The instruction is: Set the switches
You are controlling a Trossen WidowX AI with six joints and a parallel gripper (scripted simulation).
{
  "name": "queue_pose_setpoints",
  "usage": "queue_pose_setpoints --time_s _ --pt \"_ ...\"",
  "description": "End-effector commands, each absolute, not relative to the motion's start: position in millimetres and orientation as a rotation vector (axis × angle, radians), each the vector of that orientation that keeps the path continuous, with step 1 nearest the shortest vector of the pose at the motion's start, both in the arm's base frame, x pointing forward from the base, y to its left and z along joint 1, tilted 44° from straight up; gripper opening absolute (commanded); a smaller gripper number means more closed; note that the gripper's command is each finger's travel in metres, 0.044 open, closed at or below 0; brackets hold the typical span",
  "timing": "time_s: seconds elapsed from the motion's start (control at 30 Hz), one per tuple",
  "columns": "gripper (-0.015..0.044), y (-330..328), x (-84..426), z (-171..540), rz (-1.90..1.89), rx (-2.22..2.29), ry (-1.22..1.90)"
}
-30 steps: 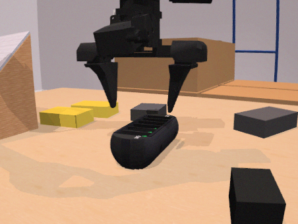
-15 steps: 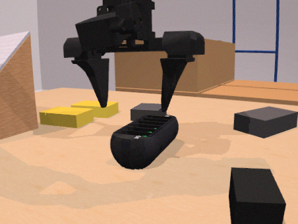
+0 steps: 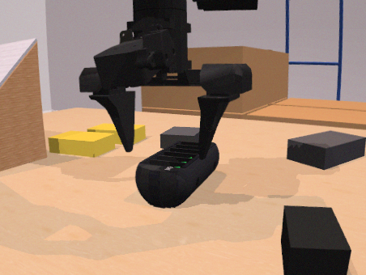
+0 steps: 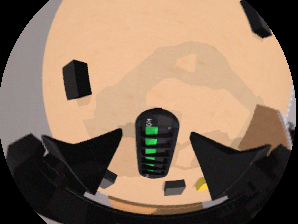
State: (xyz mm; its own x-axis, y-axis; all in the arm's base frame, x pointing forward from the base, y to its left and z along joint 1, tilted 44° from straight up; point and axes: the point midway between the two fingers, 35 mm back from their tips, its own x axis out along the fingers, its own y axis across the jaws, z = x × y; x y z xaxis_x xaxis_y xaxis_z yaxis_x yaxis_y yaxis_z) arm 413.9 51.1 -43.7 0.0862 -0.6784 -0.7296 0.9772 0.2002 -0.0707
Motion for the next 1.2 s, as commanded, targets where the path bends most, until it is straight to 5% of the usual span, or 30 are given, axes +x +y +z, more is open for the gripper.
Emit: queue_pose_setpoints --time_s 0.0,0.47,0.6,1.07,1.17 --pt "0.044 45.5 413.9 -49.4 -1.313 0.497 0.733" --pt "0.044 31.2 414.5 -63.6 -1.314 0.495 0.731" --pt "0.0335 31.2 414.5 -63.6 -1.314 0.495 0.731" --pt "0.0242 31.2 414.5 -63.6 -1.314 0.495 0.731" --pt "0.0163 31.1 413.8 -63.5 -1.314 0.495 0.731"
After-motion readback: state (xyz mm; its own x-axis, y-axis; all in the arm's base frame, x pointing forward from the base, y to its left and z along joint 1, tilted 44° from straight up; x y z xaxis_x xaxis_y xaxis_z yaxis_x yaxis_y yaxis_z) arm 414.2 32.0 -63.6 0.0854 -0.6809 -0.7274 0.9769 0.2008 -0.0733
